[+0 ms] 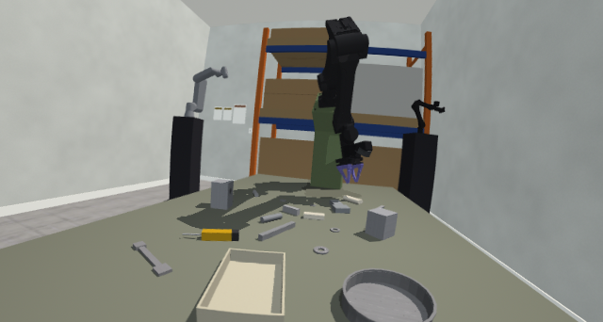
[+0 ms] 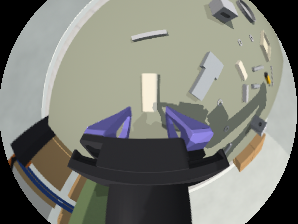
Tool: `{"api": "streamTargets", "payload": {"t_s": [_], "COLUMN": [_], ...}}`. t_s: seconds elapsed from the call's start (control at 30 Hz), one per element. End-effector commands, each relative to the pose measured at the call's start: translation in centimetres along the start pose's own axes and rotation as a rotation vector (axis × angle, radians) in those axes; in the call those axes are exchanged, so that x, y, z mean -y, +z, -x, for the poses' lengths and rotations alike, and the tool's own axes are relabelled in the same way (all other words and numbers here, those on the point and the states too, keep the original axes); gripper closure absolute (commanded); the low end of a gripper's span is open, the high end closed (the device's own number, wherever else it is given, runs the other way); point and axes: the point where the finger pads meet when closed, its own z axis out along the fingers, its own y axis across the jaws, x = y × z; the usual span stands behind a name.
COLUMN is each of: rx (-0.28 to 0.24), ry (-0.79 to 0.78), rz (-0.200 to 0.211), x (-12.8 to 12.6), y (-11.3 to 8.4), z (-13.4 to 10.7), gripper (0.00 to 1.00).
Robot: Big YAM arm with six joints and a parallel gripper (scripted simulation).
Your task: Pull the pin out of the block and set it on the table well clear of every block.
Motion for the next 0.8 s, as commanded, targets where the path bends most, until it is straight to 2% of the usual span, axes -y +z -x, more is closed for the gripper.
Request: {"api": "streamTargets", "payload": {"t_s": [0.0,0.37,0.77], "rx": [-0.009,-0.009,-0.01], "ry": [0.0,0.0,0.0], "rz": [0.025,0.025,0.026], "x": [-1.0,-1.1,-1.1], "y": [-2.2,-4.6,-4.9], "z": [-0.2,0.2,0.3], "gripper": [0.47,0.47,0.47]}}
